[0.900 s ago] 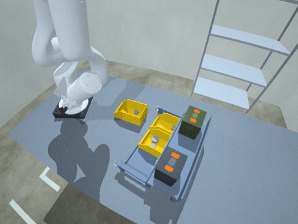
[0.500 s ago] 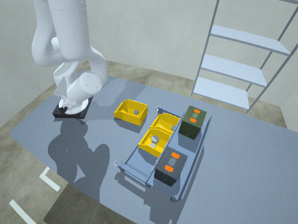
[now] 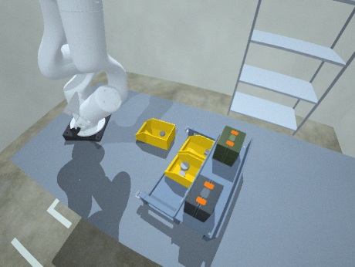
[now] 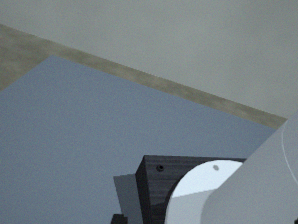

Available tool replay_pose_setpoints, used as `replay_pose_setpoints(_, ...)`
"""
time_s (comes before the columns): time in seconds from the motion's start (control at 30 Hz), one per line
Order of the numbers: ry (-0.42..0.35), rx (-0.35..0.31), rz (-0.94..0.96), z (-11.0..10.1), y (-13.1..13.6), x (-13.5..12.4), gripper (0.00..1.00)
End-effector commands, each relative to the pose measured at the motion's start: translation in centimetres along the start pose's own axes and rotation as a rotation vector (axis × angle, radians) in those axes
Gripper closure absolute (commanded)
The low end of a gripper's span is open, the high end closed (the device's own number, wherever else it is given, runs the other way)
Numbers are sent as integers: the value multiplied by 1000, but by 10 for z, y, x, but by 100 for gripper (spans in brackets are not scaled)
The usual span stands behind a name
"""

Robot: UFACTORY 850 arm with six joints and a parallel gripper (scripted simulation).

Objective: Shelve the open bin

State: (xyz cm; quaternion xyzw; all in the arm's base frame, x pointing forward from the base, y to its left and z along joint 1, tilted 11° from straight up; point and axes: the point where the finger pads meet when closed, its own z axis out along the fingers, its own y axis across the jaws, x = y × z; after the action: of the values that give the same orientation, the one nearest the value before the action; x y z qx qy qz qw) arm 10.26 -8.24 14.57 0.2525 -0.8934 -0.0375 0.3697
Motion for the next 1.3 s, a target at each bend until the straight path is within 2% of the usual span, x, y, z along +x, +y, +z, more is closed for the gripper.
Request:
replay_pose_setpoints(0.0, 0, 0, 0, 0, 0, 0, 0)
replay_pose_setpoints(0.77, 0, 0, 0, 0, 0, 0, 0)
replay_pose_setpoints(0.93, -251, 48, 50, -48, 13, -6, 0)
replay_pose_setpoints(1.27, -251, 48, 50, -48, 13, -6, 0)
